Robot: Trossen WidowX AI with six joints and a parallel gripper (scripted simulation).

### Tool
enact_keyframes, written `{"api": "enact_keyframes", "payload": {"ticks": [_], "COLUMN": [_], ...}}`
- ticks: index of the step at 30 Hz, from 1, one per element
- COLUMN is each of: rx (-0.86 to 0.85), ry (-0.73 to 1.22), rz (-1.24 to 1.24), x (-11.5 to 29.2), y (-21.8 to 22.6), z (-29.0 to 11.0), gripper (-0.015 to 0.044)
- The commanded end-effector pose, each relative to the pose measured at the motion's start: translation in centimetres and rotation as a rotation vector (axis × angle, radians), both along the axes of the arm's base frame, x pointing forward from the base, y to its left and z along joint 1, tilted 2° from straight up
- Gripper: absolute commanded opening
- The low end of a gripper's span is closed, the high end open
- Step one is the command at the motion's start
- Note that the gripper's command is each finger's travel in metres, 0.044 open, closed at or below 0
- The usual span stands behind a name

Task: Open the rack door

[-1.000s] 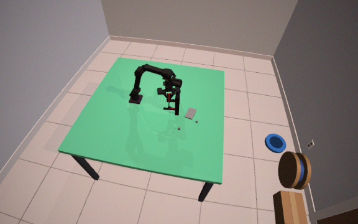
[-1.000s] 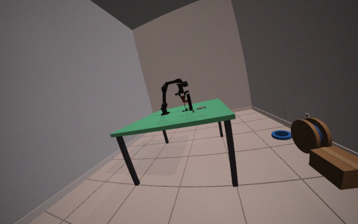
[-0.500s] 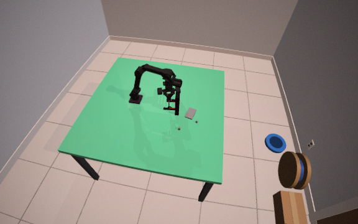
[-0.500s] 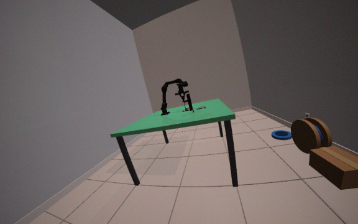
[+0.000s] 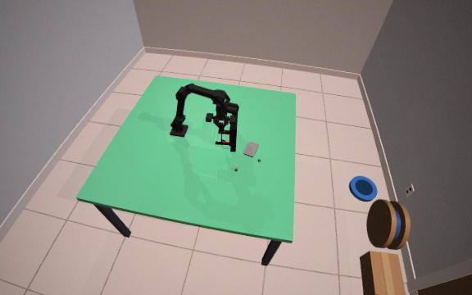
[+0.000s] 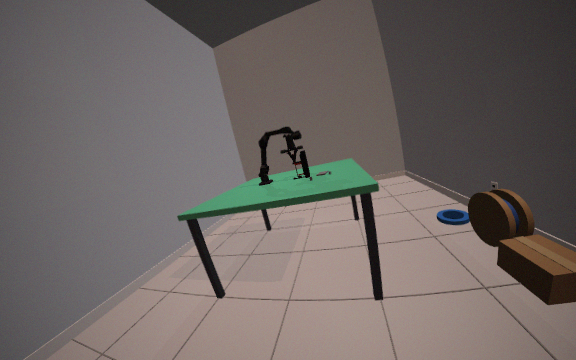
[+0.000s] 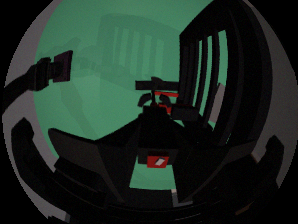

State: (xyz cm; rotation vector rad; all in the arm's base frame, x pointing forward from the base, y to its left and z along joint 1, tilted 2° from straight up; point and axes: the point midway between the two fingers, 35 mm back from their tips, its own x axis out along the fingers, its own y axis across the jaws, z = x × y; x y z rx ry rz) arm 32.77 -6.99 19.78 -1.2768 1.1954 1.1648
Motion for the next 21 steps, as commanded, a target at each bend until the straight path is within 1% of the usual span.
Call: {"api": "enact_keyframes", "payload": {"ticks": [1, 21], "rx": [0.009, 0.028], "ry": [-0.001, -0.013], "rz": [-0.1, -0.469], "x": [-0.5, -3.7], "y": [0.3, 2.0], "z": [-0.1, -0.4], "gripper": [0.0015, 0.0015]}}
